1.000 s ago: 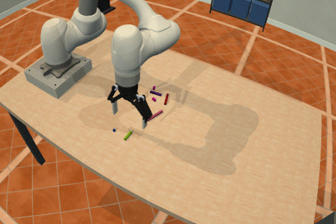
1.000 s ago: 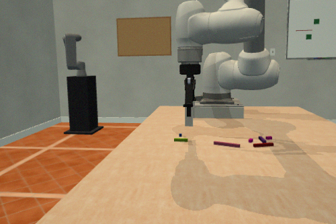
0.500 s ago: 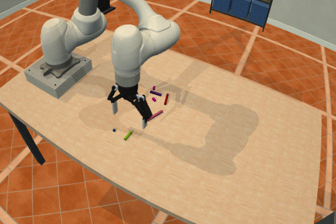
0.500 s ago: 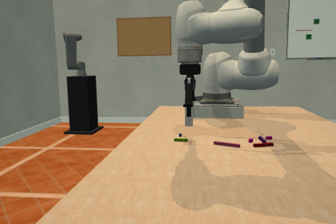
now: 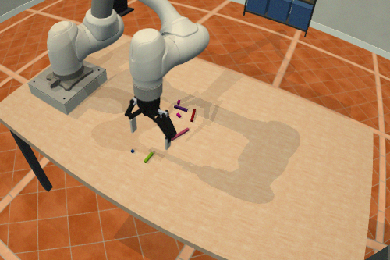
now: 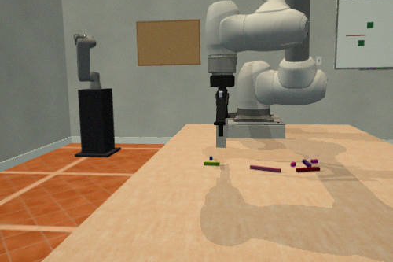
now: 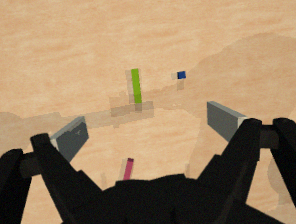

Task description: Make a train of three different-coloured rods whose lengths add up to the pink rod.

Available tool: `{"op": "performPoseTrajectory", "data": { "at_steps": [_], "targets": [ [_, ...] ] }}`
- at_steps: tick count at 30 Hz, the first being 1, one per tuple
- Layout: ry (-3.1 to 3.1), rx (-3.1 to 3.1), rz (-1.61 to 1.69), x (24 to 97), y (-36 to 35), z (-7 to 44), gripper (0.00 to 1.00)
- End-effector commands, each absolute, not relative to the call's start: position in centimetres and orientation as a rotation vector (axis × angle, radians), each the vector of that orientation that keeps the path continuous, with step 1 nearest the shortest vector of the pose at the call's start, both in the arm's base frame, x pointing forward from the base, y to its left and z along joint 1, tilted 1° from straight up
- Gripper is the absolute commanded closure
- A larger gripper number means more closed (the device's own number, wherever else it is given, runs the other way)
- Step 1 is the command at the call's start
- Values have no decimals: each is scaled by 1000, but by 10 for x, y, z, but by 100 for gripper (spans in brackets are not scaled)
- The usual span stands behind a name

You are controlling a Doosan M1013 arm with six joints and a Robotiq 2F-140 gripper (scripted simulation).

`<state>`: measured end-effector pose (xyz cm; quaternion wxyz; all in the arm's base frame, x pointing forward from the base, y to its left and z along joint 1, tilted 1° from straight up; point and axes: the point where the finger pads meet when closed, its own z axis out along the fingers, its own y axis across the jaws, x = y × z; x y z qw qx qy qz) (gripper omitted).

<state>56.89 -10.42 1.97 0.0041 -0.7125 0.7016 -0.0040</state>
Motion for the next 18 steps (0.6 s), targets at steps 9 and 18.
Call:
{"op": "performPoseTrajectory", "data": {
  "at_steps": [9, 18],
  "targets": [
    [2567, -1793, -6, 572, -91, 19, 0],
    [2835, -1327, -3, 578, -80, 19, 0]
  ]
}}
